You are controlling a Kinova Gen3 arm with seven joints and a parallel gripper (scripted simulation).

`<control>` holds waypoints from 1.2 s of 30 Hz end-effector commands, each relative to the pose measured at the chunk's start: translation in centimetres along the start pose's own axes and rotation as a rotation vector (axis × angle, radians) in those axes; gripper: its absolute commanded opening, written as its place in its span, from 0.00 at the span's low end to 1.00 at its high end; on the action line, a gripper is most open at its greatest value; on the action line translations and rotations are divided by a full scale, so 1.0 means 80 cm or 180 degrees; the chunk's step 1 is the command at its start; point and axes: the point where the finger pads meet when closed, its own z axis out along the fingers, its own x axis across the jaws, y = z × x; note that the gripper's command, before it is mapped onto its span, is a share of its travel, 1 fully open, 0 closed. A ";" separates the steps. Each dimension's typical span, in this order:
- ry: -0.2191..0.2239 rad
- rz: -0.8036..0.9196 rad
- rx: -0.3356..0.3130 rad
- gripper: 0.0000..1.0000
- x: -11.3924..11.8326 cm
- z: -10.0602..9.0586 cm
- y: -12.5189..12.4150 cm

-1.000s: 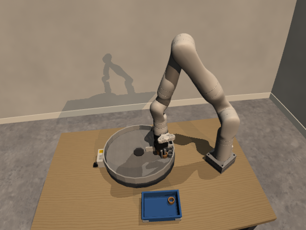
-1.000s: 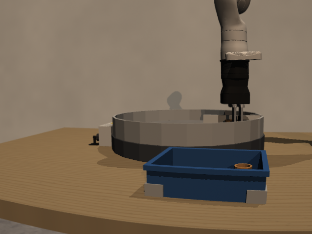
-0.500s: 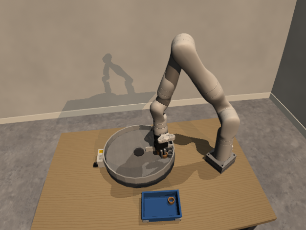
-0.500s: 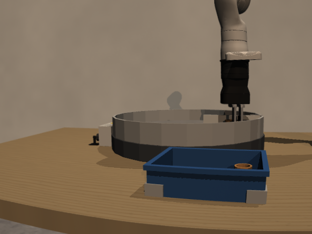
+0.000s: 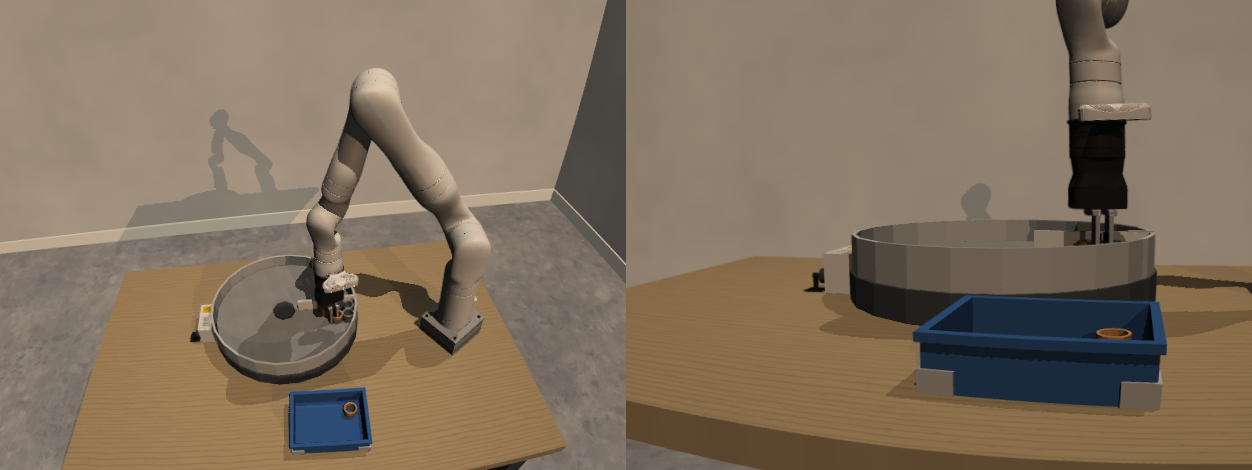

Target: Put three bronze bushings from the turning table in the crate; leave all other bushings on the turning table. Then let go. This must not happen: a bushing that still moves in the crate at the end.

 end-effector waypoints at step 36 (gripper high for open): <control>-0.0002 0.0003 0.0000 0.00 0.004 -0.012 0.000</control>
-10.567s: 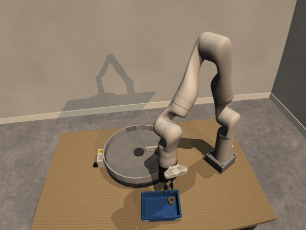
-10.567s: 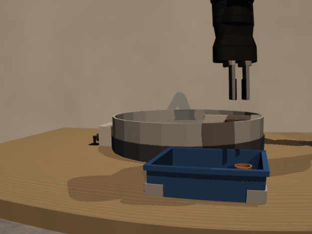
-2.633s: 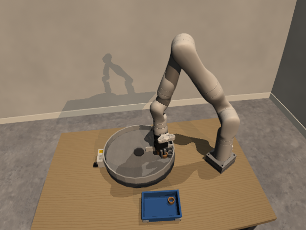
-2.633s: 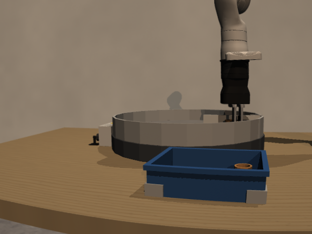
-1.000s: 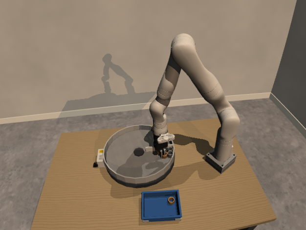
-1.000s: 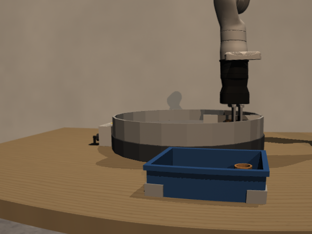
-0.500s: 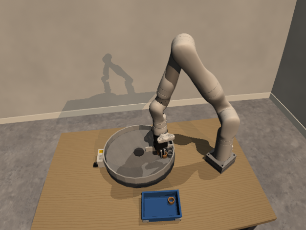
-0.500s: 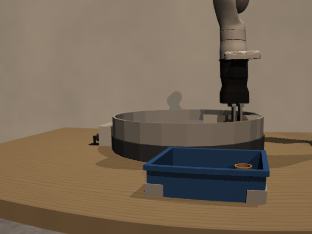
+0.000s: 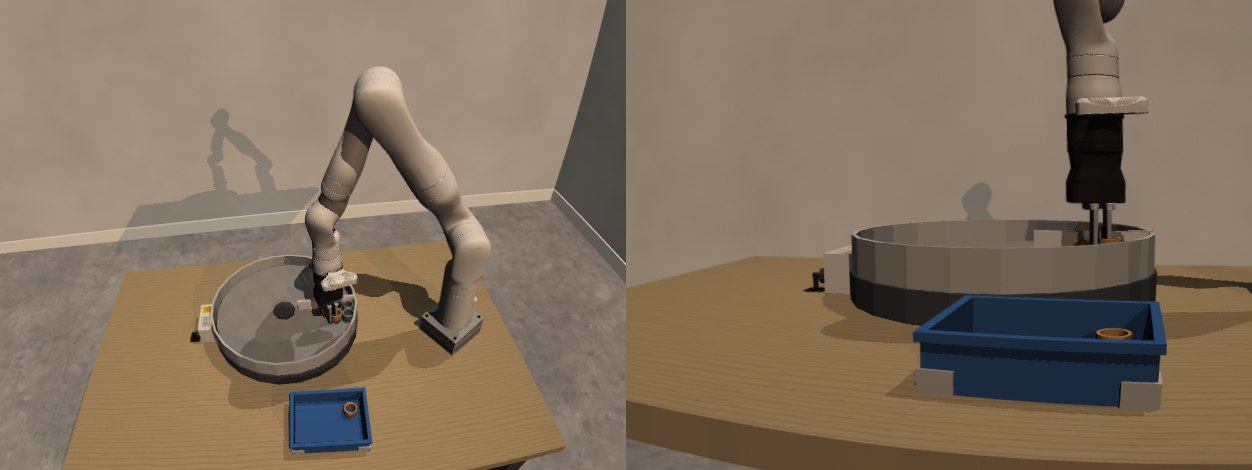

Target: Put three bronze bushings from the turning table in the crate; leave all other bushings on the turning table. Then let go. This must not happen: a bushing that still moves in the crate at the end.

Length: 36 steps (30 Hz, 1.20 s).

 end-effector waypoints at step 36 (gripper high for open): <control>0.0005 0.0001 -0.0003 0.00 0.001 -0.024 0.000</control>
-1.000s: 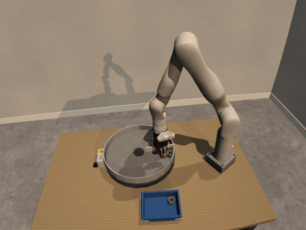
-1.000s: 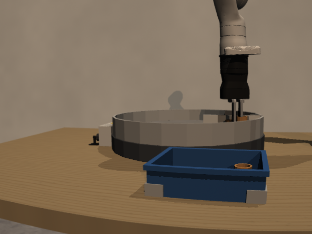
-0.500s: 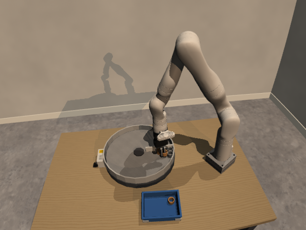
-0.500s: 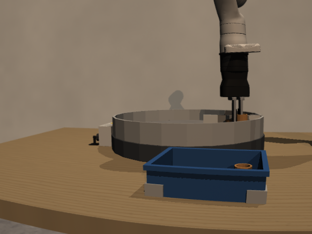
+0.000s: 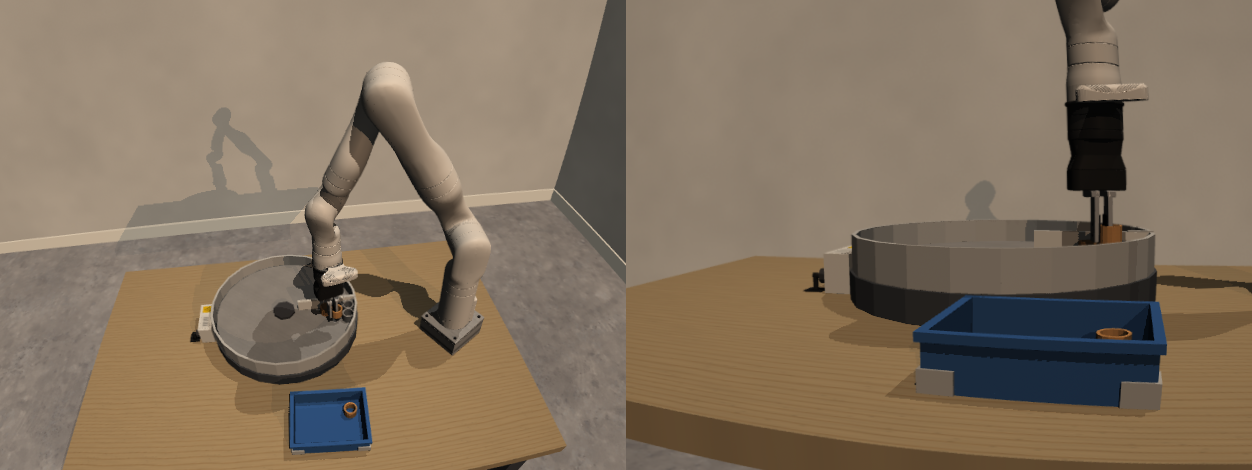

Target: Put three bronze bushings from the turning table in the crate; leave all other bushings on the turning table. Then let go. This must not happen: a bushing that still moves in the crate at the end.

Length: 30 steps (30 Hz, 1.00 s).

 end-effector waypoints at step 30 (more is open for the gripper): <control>0.0016 -0.0003 -0.0007 0.00 0.002 -0.017 0.000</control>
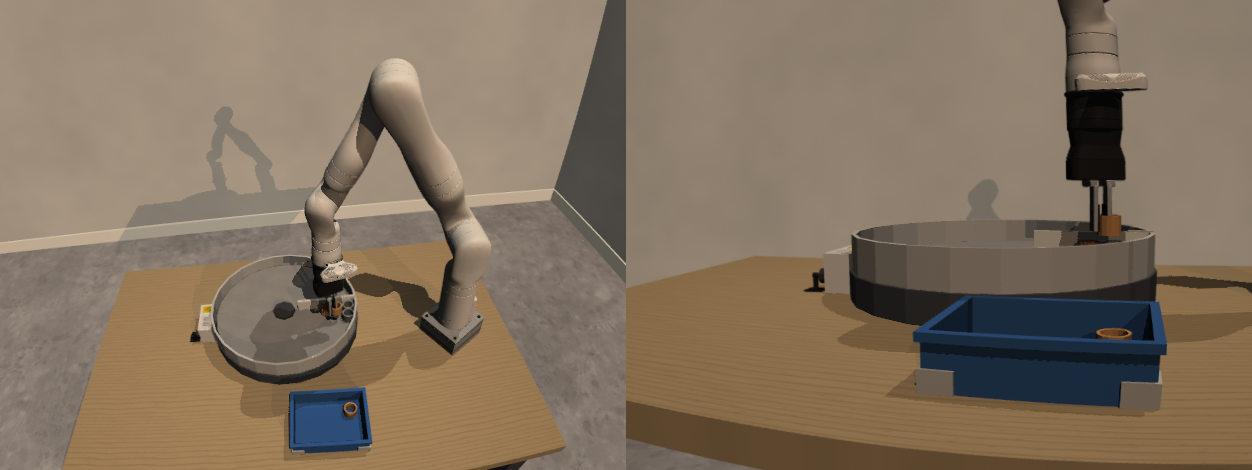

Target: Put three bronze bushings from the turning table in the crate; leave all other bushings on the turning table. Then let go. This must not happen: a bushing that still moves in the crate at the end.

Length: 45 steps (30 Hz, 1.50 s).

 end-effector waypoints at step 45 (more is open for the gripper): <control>0.0006 -0.0001 -0.0002 0.00 0.000 -0.065 0.000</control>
